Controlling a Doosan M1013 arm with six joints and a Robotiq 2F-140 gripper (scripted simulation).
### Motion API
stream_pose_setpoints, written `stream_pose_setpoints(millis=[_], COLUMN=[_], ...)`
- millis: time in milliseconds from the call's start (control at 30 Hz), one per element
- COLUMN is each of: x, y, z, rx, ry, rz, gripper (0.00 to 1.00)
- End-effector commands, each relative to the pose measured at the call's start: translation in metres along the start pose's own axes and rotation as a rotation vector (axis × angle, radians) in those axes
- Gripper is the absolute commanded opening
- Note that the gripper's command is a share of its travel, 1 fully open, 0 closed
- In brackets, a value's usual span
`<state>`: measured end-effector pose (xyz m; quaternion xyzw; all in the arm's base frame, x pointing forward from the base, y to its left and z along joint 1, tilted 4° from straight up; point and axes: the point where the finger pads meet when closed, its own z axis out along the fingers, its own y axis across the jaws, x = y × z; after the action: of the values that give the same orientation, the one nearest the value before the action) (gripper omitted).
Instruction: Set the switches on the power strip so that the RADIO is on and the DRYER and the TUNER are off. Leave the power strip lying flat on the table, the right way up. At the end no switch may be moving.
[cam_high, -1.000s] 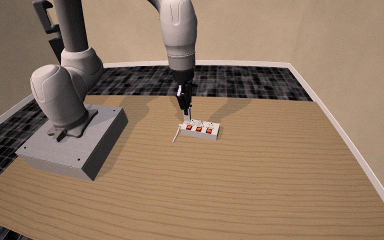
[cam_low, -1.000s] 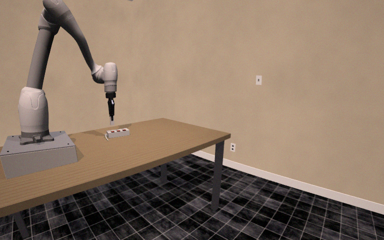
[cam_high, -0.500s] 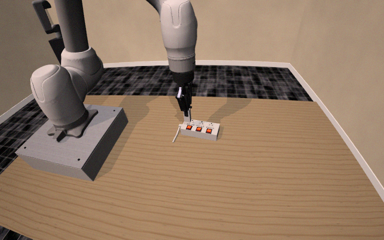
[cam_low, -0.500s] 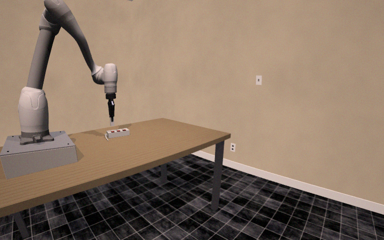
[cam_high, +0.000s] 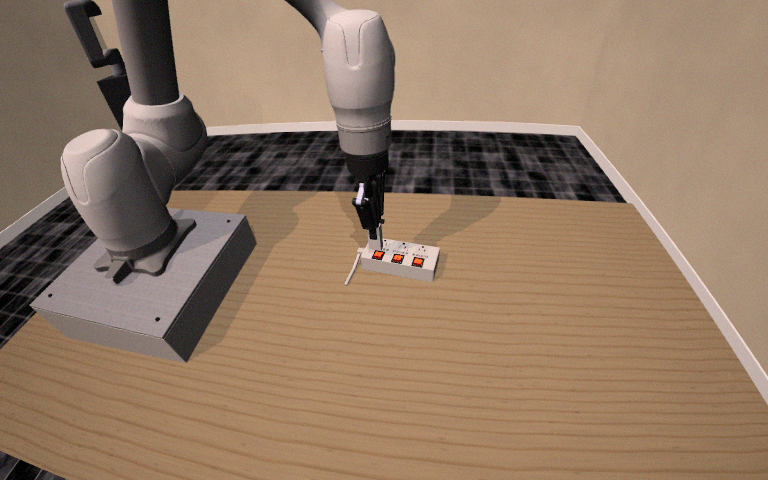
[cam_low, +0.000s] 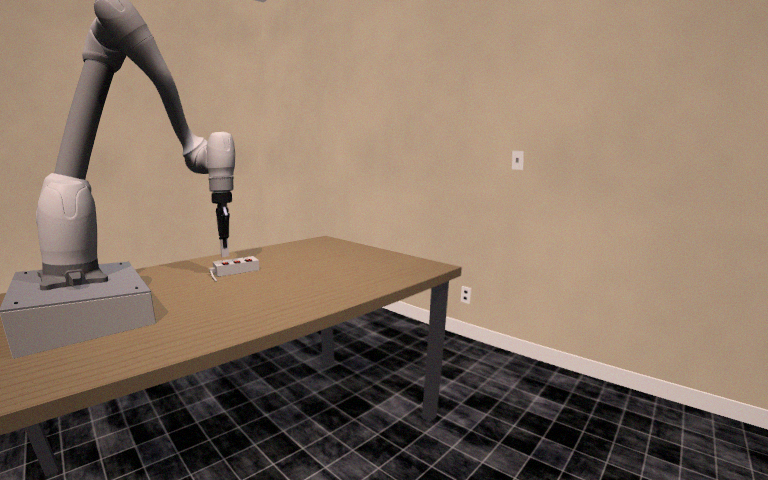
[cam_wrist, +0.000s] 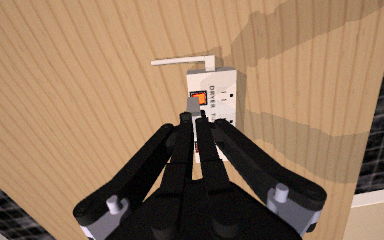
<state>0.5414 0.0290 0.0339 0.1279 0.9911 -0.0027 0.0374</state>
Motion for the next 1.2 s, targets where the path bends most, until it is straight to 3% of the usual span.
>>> stream_pose_setpoints(millis=[0,467,1167], x=[0.000,0.000,0.000], y=[0.000,0.000,0.000], z=[0.002,0.016,0.019], rx=[0.000,0.000,0.000], ry=[0.000,0.000,0.000], rz=[0.000,0.000,0.000], gripper=[0.00,0.00,0.00])
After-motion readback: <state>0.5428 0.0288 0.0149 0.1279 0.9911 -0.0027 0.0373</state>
